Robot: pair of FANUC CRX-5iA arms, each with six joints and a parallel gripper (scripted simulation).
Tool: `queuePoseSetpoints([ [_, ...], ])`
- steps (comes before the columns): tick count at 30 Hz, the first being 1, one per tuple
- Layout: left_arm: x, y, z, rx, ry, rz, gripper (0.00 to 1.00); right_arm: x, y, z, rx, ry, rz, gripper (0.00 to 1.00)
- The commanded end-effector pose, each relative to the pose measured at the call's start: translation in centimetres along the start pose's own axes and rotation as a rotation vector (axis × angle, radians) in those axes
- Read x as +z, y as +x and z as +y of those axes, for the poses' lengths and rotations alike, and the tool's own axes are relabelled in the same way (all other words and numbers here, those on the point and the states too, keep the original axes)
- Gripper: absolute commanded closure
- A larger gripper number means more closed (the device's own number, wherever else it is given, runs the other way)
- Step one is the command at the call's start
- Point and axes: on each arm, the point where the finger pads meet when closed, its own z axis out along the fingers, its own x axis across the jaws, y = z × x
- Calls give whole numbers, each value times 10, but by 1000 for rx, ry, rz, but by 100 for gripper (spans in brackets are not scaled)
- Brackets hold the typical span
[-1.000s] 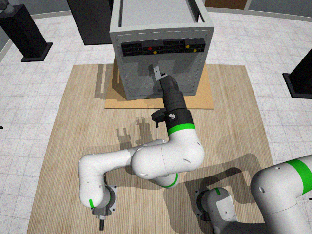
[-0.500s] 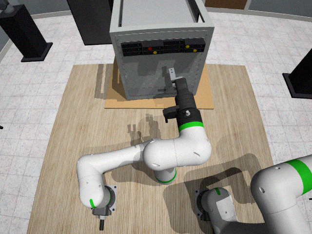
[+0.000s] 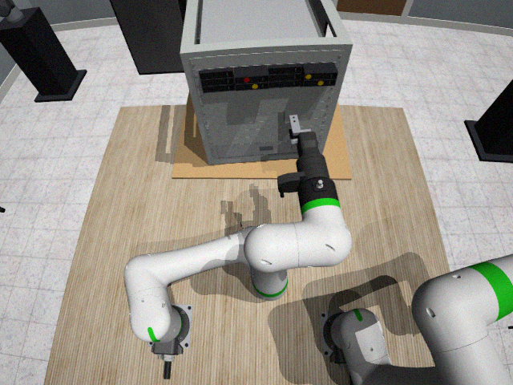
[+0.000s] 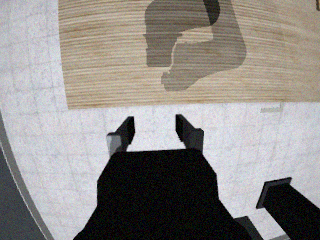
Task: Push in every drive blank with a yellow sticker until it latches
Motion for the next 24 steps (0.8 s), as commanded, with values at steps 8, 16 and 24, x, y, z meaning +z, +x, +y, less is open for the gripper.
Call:
queuePoseSetpoints([
  [8,4,-8,6,42,-7,-8,0,-1,0,0,0,-2,0,0],
  [16,6,-11,8,56,-10,-12,0,-1,0,0,0,-2,0,0],
  [24,6,-12,8,59,-10,-12,0,-1,0,0,0,-2,0,0],
])
